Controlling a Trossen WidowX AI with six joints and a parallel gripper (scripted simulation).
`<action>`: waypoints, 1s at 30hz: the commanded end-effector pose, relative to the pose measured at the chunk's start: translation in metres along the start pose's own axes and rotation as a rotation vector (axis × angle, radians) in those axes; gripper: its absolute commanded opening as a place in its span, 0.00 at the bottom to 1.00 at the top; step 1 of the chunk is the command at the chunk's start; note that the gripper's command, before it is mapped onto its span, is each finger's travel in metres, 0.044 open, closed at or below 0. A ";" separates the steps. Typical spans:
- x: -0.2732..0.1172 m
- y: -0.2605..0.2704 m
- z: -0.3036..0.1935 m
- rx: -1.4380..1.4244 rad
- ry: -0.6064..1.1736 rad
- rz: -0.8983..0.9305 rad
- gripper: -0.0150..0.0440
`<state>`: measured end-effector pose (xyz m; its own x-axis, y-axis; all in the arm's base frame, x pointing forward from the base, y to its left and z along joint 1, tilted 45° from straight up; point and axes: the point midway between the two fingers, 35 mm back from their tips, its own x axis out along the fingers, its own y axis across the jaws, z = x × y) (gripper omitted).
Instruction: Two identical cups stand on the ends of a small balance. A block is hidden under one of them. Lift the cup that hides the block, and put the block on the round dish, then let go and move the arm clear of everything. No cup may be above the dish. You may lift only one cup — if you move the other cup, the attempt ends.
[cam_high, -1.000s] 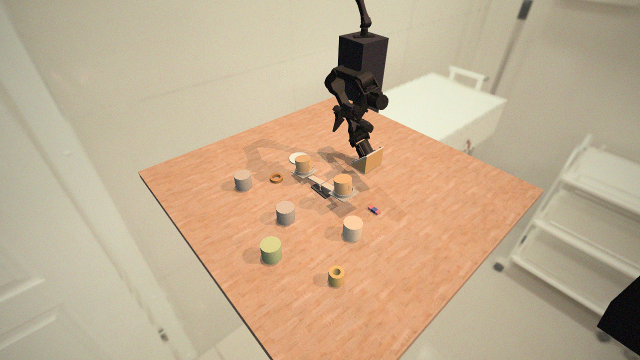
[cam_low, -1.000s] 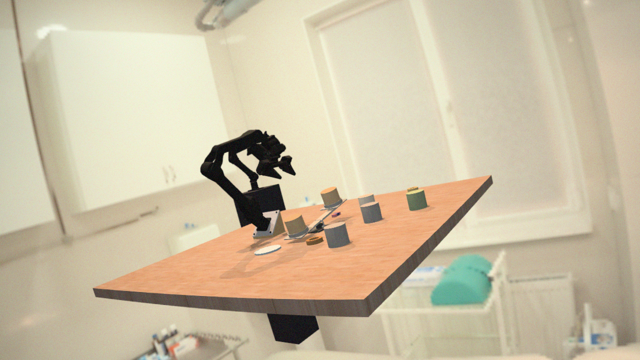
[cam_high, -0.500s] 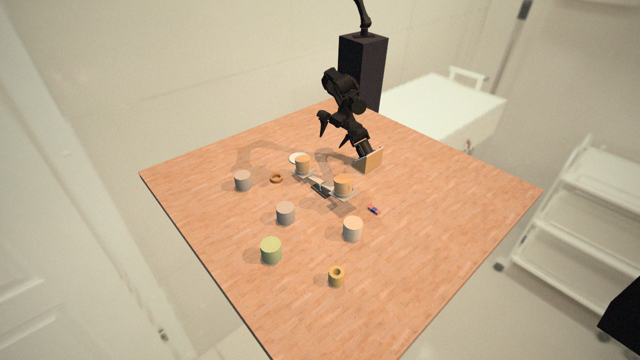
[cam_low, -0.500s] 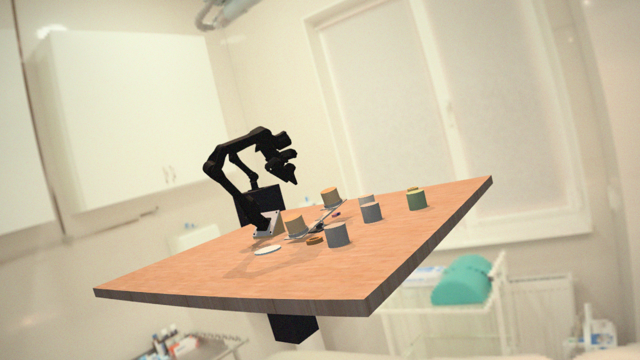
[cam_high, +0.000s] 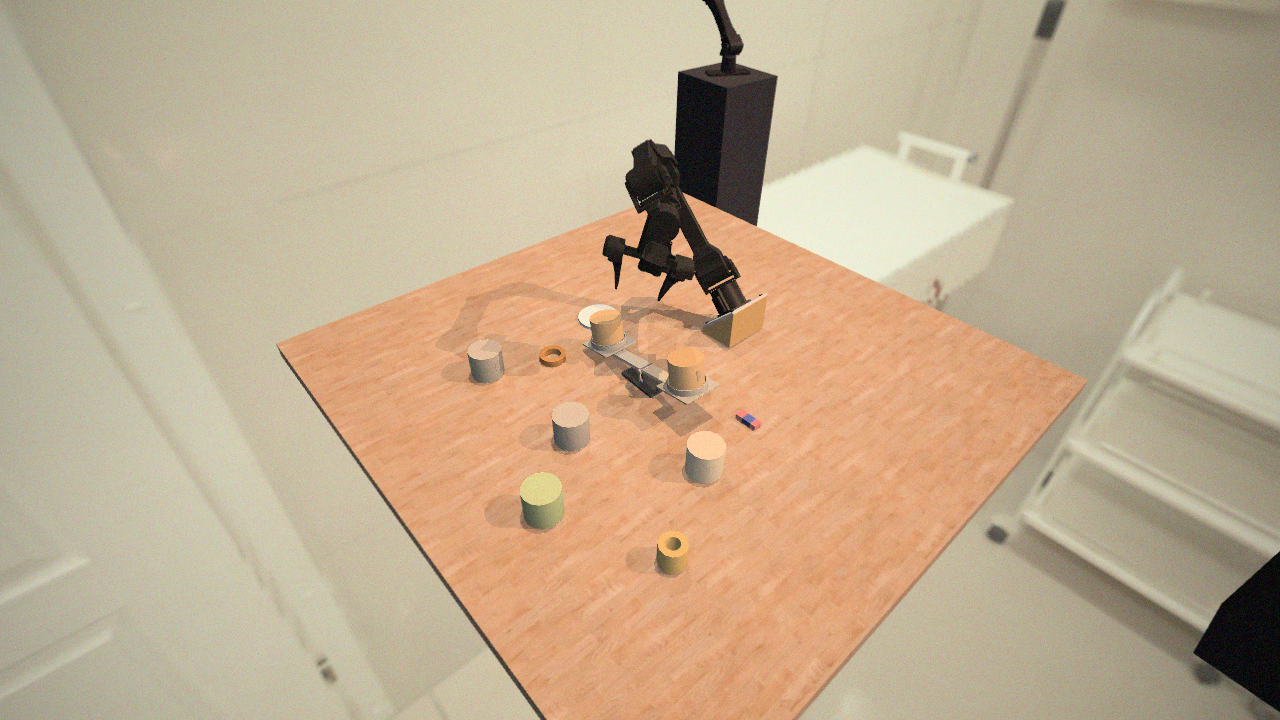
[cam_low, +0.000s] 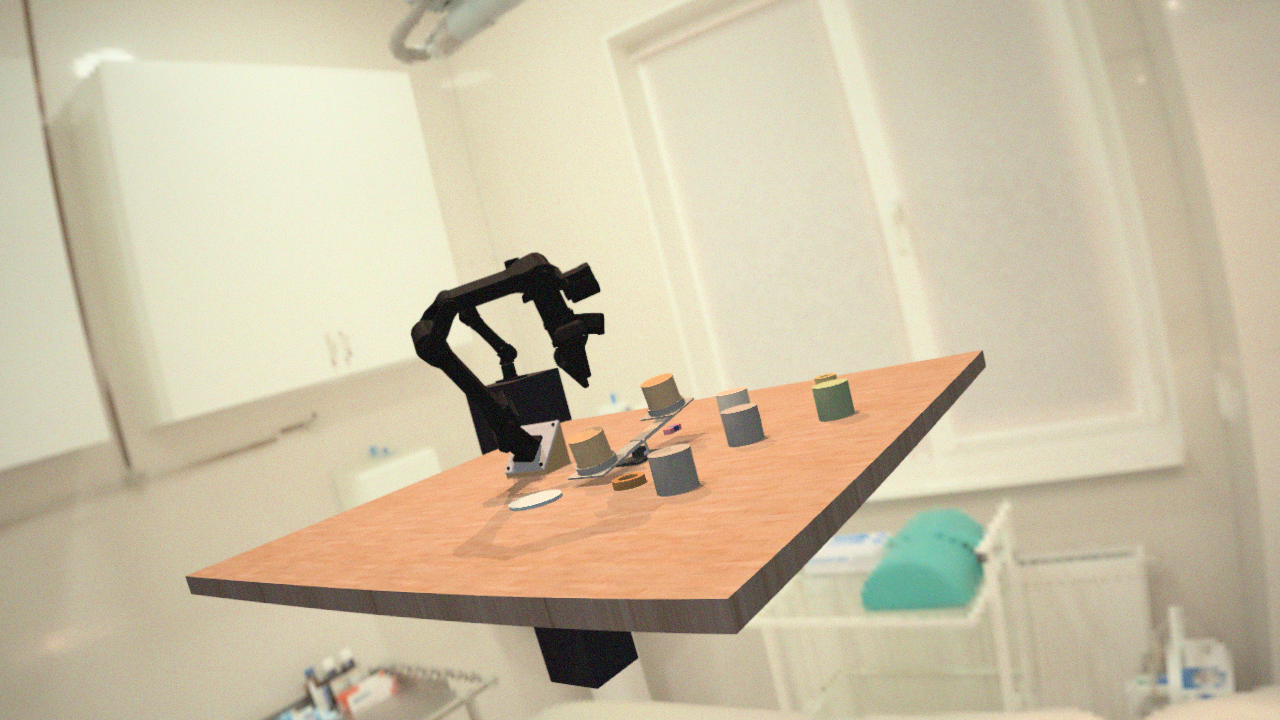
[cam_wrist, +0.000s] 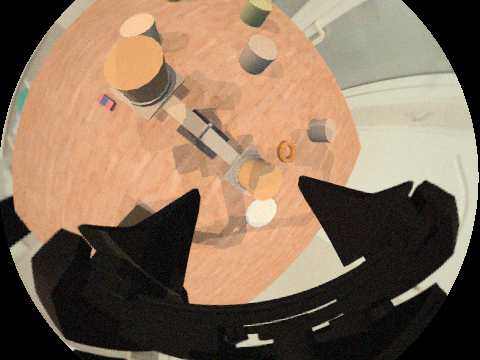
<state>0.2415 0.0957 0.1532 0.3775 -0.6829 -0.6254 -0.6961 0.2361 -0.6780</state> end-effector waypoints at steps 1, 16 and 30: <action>0.009 -0.010 -0.003 -0.113 0.028 0.045 1.00; 0.051 -0.049 -0.028 -0.560 0.069 0.242 1.00; 0.074 -0.059 -0.042 -0.715 0.053 0.315 1.00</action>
<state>0.2849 0.0072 0.1677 0.0847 -0.6951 -0.7139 -0.9964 -0.0655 -0.0545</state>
